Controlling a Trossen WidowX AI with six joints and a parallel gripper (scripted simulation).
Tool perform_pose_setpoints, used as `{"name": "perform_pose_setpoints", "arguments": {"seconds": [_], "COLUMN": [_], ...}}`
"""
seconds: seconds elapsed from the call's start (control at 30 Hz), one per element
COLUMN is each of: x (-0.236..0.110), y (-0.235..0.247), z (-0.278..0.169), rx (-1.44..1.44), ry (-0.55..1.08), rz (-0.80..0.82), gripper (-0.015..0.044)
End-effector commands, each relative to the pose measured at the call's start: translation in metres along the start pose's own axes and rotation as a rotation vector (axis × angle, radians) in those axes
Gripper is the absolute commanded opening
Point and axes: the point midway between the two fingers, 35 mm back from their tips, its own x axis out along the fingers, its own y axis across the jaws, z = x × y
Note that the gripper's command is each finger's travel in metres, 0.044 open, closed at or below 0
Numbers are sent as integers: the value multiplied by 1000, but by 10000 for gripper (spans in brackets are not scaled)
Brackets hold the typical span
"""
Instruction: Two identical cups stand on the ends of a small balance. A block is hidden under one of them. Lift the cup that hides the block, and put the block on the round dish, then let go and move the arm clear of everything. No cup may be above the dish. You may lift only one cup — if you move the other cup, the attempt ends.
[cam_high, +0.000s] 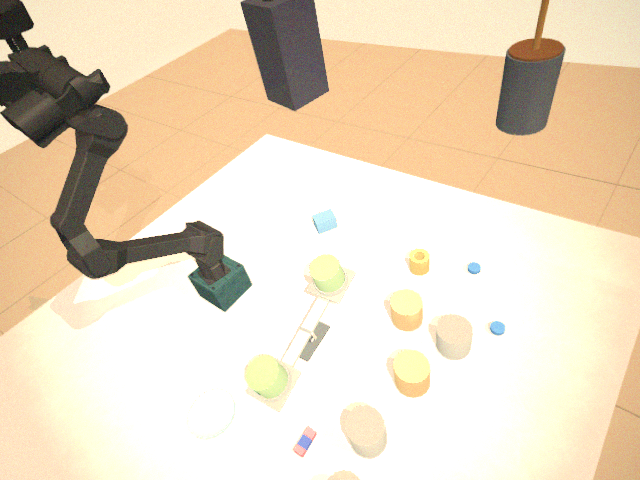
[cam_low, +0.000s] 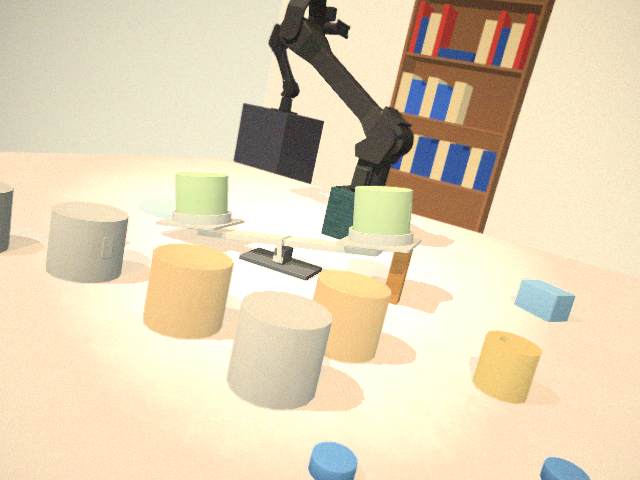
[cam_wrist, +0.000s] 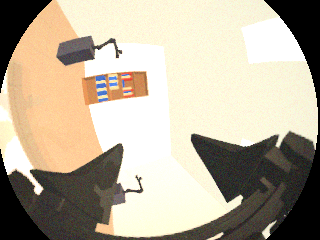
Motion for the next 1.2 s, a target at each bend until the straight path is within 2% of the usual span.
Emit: {"name": "perform_pose_setpoints", "arguments": {"seconds": [0.0,0.13,0.6,0.9,1.17], "x": [0,2,-4,-31,-70], "y": [0,-1,-11,-10,-7], "z": [0,-11,-89,-143,-186], "rx": [1,22,99,175,231], "ry": [2,46,362,589,804], "rz": [-1,-19,-176,-289,-410], "gripper": [426,440,440,440,440]}}
